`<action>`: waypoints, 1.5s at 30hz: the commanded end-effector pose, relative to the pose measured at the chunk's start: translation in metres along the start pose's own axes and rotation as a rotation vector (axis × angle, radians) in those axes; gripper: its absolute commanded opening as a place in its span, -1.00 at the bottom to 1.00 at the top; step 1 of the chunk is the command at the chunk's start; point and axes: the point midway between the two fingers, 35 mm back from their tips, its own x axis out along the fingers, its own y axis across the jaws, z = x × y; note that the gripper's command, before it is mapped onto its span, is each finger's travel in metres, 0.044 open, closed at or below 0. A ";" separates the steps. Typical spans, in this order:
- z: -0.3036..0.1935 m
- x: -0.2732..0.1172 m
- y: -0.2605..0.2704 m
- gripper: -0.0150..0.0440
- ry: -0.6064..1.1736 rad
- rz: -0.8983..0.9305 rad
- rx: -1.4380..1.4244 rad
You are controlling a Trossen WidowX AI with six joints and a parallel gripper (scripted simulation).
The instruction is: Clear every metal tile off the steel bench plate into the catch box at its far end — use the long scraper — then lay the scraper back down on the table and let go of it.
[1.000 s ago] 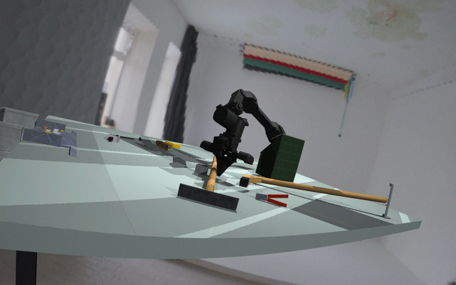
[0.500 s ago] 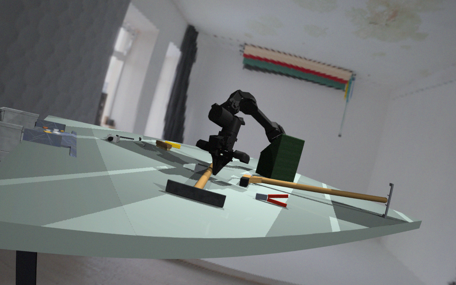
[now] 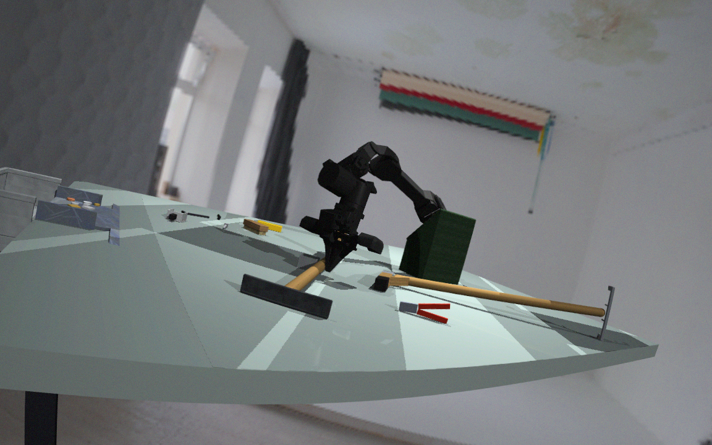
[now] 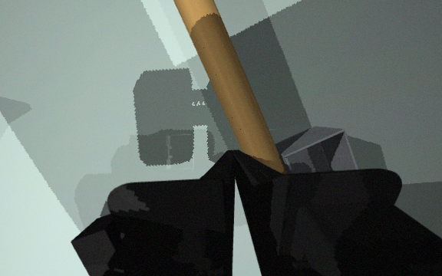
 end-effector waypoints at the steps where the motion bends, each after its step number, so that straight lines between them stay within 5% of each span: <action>1: 0.000 0.003 -0.007 -0.49 0.006 -0.003 0.002; 15: 0.005 0.004 -0.020 -0.49 0.006 -0.005 0.002; 45: 0.008 -0.109 0.017 -0.49 -0.002 -0.020 0.103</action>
